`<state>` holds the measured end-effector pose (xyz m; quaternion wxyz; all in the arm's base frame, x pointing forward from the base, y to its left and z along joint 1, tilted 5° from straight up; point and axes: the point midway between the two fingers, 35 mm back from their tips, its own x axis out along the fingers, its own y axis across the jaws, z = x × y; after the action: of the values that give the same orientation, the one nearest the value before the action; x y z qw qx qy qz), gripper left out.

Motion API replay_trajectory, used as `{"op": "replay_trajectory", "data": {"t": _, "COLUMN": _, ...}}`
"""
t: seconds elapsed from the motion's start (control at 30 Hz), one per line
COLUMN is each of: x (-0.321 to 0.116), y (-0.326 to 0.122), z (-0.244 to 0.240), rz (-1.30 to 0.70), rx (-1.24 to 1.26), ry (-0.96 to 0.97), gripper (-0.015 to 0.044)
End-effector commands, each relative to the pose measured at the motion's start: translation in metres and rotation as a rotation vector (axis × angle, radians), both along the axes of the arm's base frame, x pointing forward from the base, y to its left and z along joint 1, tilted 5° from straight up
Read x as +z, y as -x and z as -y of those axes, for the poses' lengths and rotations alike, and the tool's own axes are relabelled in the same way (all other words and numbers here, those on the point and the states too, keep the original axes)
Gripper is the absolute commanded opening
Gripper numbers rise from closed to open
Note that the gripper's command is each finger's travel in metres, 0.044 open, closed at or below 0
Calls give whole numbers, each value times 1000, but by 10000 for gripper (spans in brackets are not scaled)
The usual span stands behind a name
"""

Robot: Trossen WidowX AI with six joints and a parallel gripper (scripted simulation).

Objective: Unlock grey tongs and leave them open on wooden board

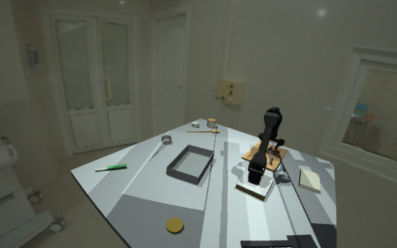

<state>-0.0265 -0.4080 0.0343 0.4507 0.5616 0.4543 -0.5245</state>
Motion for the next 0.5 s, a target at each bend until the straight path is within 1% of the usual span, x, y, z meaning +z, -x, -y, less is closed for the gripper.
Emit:
{"op": "replay_trajectory", "data": {"t": 0.0, "x": 21, "y": 31, "z": 6, "rz": -5, "rx": -10, "ry": 17, "gripper": 440}}
{"op": "replay_trajectory", "data": {"t": 0.17, "x": 72, "y": 104, "z": -6, "rz": -11, "rx": -17, "ry": 19, "gripper": 440}}
{"op": "replay_trajectory", "data": {"t": 0.27, "x": 98, "y": 138, "z": -21, "rz": -11, "rx": -15, "ry": 13, "gripper": 440}}
{"op": "replay_trajectory", "data": {"t": 0.33, "x": 104, "y": 146, "z": -25, "rz": -11, "rx": -14, "ry": 12, "gripper": 440}}
{"op": "replay_trajectory", "data": {"t": 0.47, "x": 104, "y": 146, "z": -25, "rz": -11, "rx": -14, "ry": 12, "gripper": 440}}
